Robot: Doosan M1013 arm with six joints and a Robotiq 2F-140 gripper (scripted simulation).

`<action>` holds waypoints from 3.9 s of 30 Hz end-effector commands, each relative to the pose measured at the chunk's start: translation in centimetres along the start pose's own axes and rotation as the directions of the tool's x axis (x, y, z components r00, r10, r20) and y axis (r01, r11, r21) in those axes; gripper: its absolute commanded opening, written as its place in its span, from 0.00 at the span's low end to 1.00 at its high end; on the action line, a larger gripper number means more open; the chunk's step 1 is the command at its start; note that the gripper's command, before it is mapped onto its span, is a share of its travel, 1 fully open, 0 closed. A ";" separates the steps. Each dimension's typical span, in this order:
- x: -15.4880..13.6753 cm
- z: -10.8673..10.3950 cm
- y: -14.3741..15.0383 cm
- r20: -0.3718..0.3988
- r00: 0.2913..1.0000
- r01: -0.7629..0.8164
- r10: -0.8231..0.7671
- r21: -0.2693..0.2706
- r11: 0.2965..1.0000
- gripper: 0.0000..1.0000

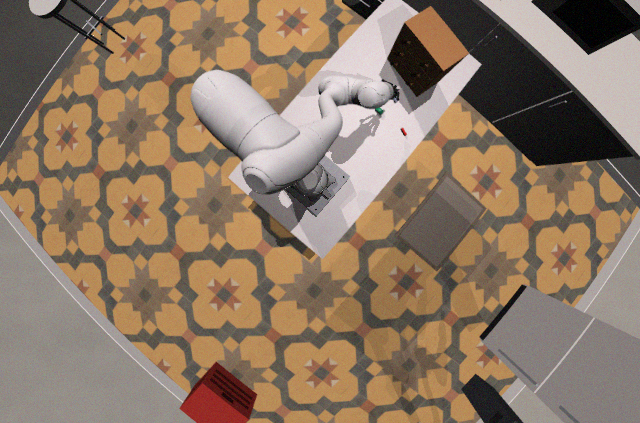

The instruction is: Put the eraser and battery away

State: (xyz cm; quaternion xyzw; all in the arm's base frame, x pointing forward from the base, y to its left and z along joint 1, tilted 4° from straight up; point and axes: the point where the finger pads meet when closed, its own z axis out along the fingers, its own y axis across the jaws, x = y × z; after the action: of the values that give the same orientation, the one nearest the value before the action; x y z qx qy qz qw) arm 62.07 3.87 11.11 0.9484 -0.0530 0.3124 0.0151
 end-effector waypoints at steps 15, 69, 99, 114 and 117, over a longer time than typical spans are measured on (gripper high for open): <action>0.1 1.1 0.2 -0.116 0.993 -0.004 -0.001 -0.040 0.999 0.00; 0.6 5.8 0.2 -0.490 0.871 -0.004 -0.015 -0.038 0.999 0.00; 0.6 5.8 0.2 -0.496 0.868 -0.004 -0.015 -0.036 0.999 0.20; 0.0 10.2 0.4 -0.496 0.868 -0.004 -0.015 -0.036 0.999 0.20; -0.2 12.0 0.4 -0.496 0.868 -0.004 -0.015 -0.036 0.999 0.20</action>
State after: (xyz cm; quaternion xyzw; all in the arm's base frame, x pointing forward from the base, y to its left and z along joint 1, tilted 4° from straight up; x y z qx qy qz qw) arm 67.88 2.90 3.13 0.8365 -0.0502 0.5437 0.0462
